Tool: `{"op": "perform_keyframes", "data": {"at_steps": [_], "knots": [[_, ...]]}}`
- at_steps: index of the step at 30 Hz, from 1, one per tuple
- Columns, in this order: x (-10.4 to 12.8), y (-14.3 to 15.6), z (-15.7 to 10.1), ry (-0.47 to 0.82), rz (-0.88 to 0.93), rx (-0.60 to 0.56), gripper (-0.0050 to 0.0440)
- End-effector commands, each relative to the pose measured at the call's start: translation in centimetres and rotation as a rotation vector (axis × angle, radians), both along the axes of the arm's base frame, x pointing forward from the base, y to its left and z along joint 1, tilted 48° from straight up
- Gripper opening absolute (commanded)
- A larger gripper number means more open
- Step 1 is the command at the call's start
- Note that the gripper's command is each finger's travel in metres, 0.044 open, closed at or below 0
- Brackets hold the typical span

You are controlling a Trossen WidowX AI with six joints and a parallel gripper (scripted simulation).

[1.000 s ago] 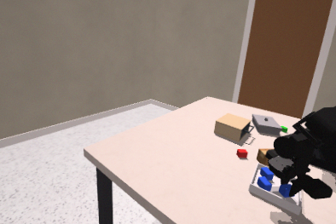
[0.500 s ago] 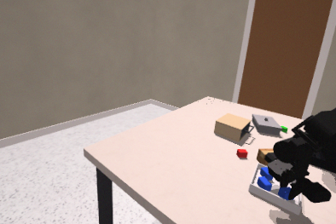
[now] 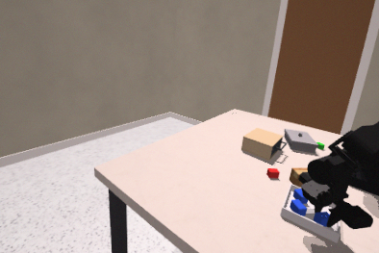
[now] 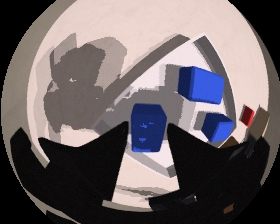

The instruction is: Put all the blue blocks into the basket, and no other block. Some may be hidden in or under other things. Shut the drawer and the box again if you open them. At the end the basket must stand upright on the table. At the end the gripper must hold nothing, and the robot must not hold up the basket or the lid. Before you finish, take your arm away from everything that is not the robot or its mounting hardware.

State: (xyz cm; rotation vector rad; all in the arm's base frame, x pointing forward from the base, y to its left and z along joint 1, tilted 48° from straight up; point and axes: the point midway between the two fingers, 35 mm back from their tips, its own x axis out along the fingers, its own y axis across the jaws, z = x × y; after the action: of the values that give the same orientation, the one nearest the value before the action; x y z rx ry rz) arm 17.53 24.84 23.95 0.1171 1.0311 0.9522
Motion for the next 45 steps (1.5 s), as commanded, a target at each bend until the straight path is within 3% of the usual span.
{"op": "perform_keyframes", "data": {"at_steps": [1,18,22,23,26,31,33,37,40,45], "knots": [[-0.2,-1.2,1.3,-0.005,-0.001,0.004,0.0194],[-2.0,-8.4,8.0,-0.005,-0.001,0.004,0.0194],[-2.0,-8.5,8.0,-0.005,-0.001,0.004,0.0194],[-1.7,-9.1,7.3,-0.064,0.018,-0.021,0.0148],[-0.8,-9.2,6.8,-0.115,0.045,-0.049,0.0148],[3.3,-9.9,4.2,-0.115,0.045,-0.049,0.0148],[4.7,-10.8,3.1,-0.207,0.087,-0.093,0.0148],[7.3,-12.6,0.7,-0.207,0.087,-0.093,0.0148],[8.5,-14.1,-0.8,-0.297,0.126,-0.132,0.0148],[9.9,-16.1,-2.5,-0.297,0.126,-0.132,0.0148]]}}
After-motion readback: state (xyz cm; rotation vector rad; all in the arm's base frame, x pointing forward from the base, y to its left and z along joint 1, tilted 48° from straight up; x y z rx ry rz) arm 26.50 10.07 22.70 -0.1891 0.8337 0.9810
